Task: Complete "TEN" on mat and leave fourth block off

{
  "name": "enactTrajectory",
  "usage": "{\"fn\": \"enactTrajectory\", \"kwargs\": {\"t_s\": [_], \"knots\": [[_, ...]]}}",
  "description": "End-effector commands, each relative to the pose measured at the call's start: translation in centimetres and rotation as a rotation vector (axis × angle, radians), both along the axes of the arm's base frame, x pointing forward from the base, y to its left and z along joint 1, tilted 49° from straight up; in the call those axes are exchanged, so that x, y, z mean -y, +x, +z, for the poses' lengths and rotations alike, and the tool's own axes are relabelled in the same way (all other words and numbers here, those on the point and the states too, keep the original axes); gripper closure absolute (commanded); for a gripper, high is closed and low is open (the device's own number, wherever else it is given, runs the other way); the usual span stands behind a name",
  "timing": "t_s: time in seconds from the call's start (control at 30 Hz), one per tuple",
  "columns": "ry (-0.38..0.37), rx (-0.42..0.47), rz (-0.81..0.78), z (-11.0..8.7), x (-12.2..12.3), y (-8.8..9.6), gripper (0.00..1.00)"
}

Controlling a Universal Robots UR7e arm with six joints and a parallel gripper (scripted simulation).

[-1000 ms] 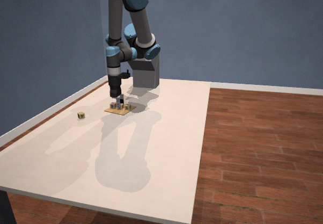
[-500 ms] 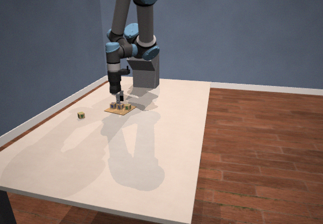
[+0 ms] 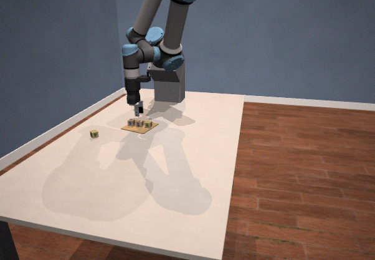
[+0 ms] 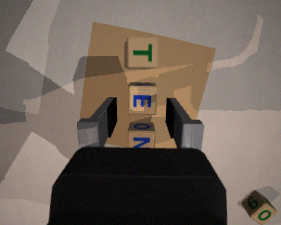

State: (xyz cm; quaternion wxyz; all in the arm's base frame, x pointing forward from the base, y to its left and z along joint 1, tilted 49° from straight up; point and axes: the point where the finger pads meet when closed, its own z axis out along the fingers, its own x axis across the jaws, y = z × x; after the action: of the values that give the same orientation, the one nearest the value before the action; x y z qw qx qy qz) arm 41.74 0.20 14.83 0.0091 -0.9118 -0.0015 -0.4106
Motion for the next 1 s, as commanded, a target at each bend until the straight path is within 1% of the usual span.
{"fn": "enactTrajectory", "kwargs": {"t_s": [0.0, 0.47, 0.97], "knots": [[0.0, 0.001, 0.0, 0.3, 0.0, -0.3, 0.13], [0.0, 0.001, 0.0, 1.4, 0.0, -1.5, 0.13], [0.0, 0.001, 0.0, 1.8, 0.1, -2.1, 0.13]]}}
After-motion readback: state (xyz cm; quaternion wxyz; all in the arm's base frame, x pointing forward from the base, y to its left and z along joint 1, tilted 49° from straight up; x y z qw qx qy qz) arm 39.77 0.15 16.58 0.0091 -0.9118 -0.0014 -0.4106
